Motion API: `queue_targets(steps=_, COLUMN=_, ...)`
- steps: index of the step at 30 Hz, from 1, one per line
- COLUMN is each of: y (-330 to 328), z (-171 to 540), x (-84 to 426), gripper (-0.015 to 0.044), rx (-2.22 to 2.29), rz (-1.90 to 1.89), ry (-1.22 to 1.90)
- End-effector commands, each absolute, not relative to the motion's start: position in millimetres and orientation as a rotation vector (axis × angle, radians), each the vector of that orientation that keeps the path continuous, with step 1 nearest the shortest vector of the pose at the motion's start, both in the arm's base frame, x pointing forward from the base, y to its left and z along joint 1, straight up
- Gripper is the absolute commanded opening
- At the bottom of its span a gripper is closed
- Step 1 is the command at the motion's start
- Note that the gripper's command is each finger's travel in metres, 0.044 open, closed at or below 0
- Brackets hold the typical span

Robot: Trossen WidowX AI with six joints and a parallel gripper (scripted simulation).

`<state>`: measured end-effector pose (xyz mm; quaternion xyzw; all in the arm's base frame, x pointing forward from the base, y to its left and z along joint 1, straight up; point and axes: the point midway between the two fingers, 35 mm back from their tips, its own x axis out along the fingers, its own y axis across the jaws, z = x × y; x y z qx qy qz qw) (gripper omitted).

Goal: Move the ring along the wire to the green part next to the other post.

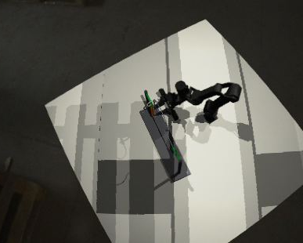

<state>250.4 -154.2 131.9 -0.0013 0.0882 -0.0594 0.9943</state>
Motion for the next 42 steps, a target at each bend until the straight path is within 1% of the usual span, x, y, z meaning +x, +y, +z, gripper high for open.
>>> queue_targets(steps=1, y=-156.3, z=133.7, x=257.5, gripper=0.016, rx=-0.004, rz=-0.122, ry=0.17)
queue_targets(steps=23, y=-154.7, z=126.4, x=291.5, gripper=0.016, rx=-0.001, rz=-0.123, ry=0.161)
queue_targets(steps=42, y=-154.6, z=126.1, x=292.6, gripper=0.016, rx=-0.001, rz=-0.123, ry=0.16)
